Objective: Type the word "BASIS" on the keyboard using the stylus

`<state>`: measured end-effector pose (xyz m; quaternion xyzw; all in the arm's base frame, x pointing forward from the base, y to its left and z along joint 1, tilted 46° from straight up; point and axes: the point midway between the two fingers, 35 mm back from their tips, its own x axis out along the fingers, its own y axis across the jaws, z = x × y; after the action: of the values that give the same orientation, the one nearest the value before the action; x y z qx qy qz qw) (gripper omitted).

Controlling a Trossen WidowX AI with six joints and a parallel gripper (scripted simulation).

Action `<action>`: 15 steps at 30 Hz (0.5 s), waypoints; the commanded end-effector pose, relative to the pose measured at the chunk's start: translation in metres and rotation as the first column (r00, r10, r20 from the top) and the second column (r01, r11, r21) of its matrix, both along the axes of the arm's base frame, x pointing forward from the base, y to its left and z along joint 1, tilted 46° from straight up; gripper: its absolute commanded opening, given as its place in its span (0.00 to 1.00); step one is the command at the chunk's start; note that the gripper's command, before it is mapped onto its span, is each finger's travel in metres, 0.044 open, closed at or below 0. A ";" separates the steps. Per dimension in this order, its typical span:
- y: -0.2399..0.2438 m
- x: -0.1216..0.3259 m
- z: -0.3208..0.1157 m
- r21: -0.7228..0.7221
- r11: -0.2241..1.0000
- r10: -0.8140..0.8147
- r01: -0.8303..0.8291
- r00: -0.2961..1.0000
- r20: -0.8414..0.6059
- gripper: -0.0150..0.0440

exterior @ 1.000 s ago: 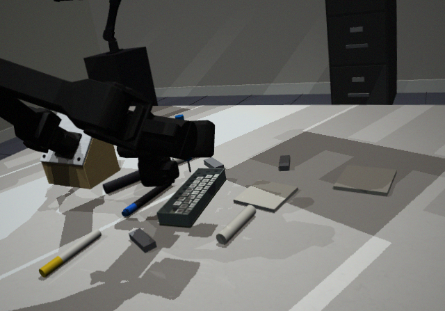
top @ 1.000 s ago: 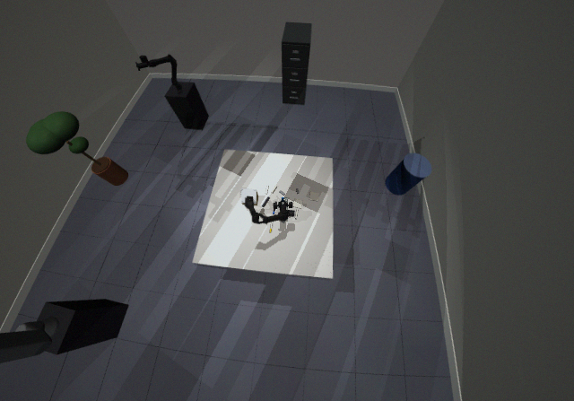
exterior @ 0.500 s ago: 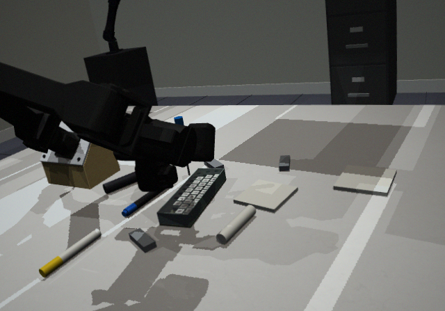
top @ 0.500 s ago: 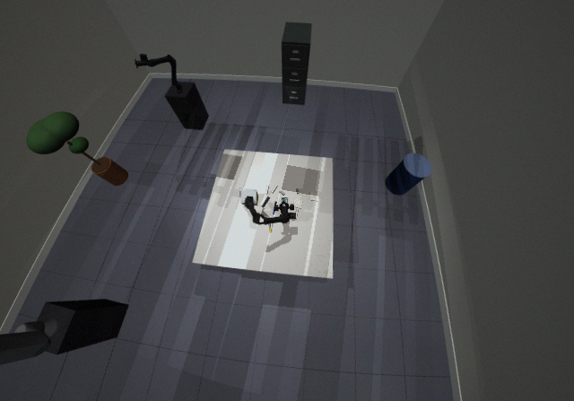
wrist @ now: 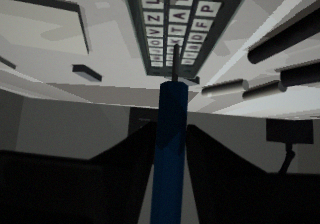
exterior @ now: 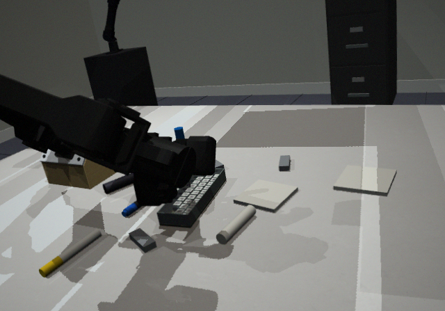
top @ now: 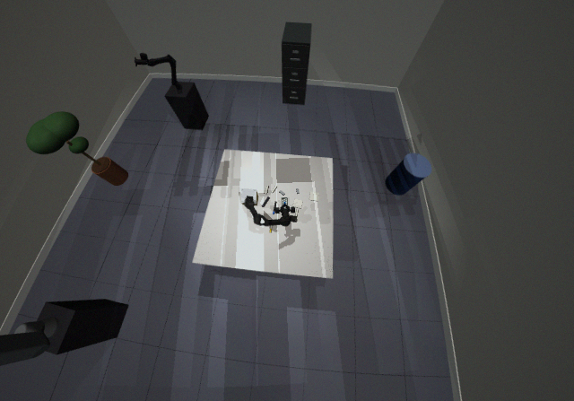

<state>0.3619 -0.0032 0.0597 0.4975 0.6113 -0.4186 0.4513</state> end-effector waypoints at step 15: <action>-0.007 0.000 -0.008 -0.004 1.000 0.006 -0.006 1.000 -0.003 0.39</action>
<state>0.3619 -0.0088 0.0526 0.4971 0.6120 -0.4194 0.4499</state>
